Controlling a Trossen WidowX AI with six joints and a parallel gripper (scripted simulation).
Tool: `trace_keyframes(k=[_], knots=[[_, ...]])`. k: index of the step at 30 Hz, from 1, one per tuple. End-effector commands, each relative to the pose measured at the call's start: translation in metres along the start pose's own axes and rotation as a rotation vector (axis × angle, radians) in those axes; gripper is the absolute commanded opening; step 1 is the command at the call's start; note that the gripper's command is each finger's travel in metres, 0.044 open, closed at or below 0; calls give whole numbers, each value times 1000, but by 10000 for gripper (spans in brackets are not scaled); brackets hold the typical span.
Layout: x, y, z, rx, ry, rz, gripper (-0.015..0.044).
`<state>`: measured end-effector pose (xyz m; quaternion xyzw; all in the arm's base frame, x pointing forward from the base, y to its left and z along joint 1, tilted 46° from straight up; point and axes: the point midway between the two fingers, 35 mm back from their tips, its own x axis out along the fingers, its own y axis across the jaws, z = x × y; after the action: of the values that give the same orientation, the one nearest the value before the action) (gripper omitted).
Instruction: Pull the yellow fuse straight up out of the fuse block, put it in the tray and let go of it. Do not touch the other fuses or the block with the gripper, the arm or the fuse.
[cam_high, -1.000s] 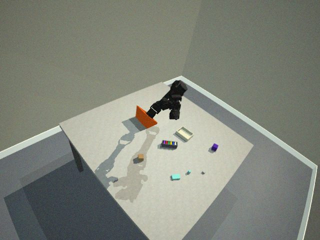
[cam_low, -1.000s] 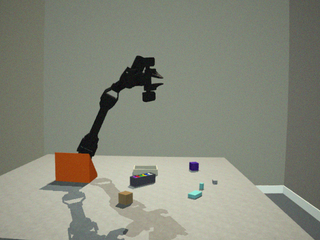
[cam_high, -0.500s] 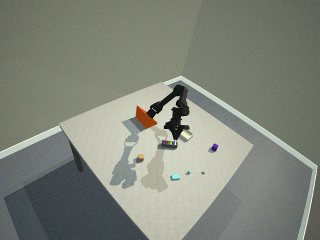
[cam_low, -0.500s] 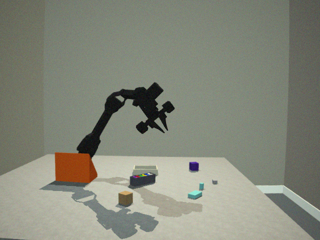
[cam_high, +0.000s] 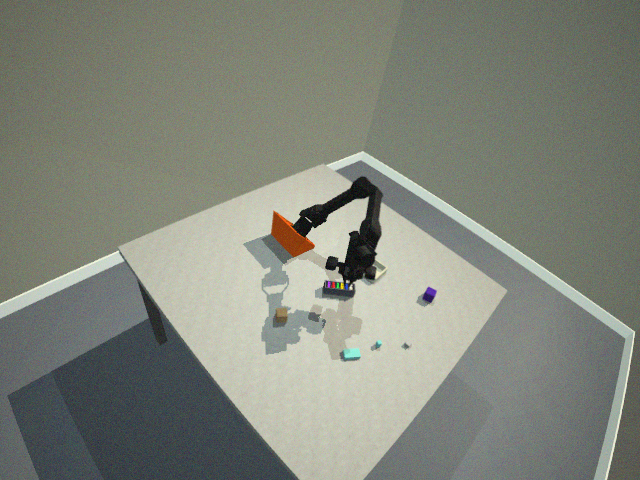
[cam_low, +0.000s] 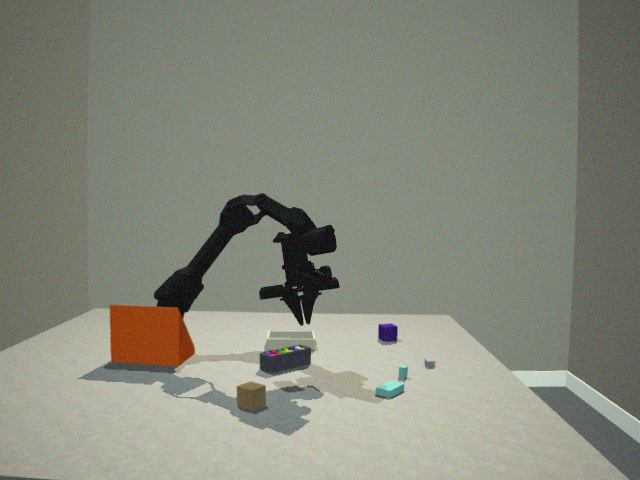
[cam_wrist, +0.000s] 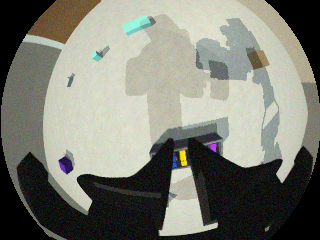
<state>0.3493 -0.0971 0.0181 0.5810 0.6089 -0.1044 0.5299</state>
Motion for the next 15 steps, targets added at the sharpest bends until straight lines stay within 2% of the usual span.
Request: trace_keyframes(k=[1, 15], knots=[[26, -9, -51, -215, 210, -44, 67], [29, -12, -56, -215, 210, -44, 67]])
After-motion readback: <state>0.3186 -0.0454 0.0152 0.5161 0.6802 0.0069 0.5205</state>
